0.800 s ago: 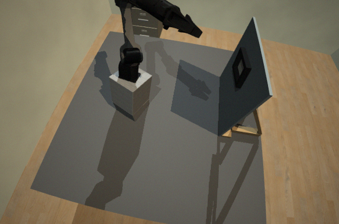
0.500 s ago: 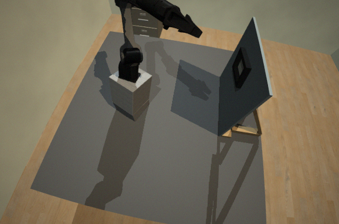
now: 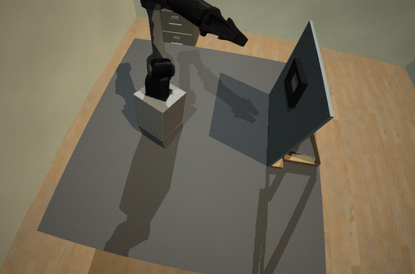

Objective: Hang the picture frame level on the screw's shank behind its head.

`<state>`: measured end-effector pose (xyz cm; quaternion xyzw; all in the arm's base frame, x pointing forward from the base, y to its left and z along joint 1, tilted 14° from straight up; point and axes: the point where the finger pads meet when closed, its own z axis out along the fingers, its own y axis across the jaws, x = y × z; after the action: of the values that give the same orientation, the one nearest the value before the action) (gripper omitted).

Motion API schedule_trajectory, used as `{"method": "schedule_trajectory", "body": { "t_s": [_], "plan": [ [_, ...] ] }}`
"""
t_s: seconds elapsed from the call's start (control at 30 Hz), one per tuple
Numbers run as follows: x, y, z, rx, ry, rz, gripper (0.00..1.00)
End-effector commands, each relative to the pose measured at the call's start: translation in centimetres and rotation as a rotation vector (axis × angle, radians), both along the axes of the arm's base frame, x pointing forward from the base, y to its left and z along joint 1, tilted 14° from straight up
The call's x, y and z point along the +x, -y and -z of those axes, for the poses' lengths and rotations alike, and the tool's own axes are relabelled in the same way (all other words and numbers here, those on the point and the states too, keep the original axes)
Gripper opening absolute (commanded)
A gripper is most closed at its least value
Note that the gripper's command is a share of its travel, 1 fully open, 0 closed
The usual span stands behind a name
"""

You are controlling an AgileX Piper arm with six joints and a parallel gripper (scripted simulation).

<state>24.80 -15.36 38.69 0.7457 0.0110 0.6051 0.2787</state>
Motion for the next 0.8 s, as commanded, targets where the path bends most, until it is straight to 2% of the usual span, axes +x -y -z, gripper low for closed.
{"method": "schedule_trajectory", "body": {
  "t_s": [0.0, 0.33, 0.77],
  "plan": [
    [0.1, 0.2, 0.2, 0.0, -0.005, 0.002, 1.0],
    [0.6, 0.8, 0.8, -0.003, -0.025, 0.011, 1.0],
    [3.1, 2.8, 3.7, -0.04, -0.113, 0.041, 1.0]
  ]
}}
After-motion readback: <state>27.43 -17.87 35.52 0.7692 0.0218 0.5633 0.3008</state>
